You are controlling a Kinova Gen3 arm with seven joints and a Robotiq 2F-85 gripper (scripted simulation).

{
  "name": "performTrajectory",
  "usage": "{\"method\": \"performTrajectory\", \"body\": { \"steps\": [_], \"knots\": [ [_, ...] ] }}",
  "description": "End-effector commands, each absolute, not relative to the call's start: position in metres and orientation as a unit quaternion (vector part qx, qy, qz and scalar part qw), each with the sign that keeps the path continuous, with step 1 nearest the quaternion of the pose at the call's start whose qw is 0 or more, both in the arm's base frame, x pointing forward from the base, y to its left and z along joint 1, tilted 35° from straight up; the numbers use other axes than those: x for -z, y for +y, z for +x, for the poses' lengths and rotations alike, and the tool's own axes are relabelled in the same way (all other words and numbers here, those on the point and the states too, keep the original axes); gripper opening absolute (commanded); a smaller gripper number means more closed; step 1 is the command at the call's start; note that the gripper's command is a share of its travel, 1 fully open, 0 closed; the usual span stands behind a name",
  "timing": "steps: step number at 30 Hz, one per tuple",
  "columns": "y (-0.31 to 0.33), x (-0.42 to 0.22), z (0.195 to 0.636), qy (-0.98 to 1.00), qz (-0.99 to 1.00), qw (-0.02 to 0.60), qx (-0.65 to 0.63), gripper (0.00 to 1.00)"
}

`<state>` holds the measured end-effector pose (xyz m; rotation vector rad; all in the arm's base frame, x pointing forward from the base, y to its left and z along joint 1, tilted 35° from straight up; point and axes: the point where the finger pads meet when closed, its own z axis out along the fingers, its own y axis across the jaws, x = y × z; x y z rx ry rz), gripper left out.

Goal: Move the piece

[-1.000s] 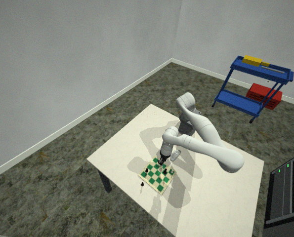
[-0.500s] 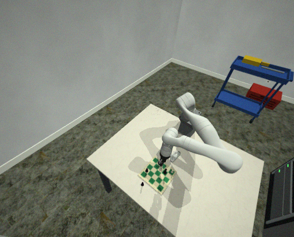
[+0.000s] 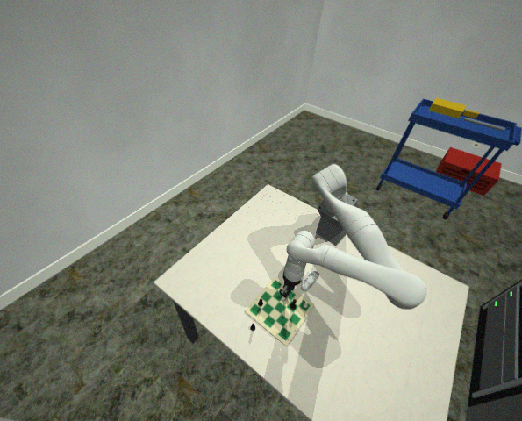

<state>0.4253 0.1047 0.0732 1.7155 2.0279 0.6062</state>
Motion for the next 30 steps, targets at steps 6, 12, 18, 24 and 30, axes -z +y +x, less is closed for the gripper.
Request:
{"method": "performTrajectory", "body": {
  "steps": [6, 12, 18, 24, 30],
  "knots": [
    [0.103, -0.065, 0.430, 0.728, 0.616, 0.208, -0.215, 0.41],
    [0.104, -0.060, 0.433, 0.728, 0.616, 0.208, -0.215, 0.41],
    [0.104, -0.059, 0.434, 0.728, 0.616, 0.208, -0.215, 0.41],
    [0.104, -0.058, 0.434, 0.728, 0.616, 0.208, -0.215, 0.41],
    [0.104, -0.058, 0.434, 0.728, 0.616, 0.208, -0.215, 0.41]
  ]
}}
